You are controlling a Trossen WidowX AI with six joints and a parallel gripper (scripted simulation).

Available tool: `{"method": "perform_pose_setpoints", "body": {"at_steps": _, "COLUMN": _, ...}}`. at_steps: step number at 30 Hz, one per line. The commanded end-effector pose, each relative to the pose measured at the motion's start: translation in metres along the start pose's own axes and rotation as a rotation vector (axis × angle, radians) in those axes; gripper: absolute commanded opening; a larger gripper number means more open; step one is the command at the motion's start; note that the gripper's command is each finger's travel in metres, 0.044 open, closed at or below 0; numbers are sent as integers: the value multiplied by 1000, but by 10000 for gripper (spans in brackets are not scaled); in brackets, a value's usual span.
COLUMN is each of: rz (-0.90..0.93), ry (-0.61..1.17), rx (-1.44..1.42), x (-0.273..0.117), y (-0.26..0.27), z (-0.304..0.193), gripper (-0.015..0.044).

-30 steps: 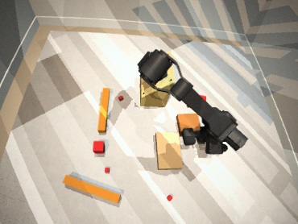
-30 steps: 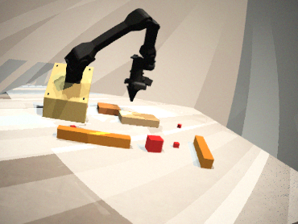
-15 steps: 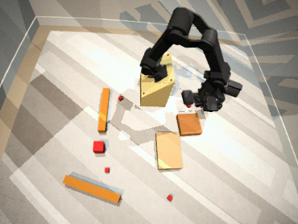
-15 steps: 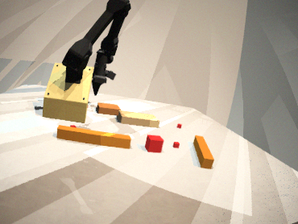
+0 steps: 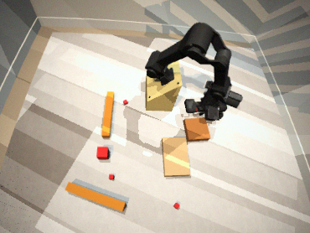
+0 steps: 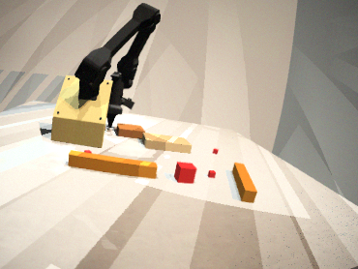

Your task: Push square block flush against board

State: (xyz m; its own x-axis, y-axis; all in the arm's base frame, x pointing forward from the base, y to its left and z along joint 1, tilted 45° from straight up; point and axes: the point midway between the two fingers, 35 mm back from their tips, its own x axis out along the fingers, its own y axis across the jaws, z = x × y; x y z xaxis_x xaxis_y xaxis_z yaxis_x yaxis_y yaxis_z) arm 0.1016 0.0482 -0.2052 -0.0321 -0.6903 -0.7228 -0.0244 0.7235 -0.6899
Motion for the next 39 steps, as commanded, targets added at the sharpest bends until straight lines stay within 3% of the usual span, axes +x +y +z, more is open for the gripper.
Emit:
{"method": "perform_pose_setpoints", "body": {"at_steps": 1, "rz": -2, "ry": -4, "rx": -3, "x": 4, "y": -1, "z": 1, "gripper": 0}}
{"method": "perform_pose_setpoints", "body": {"at_steps": 27, "rz": 3, "ry": -8, "rx": -3, "x": 2, "y": 3, "z": 41, "gripper": 0}}
{"method": "perform_pose_setpoints", "body": {"at_steps": 39, "rz": 6, "ry": -7, "rx": -5, "x": 1, "y": 5, "z": 25, "gripper": 0}}
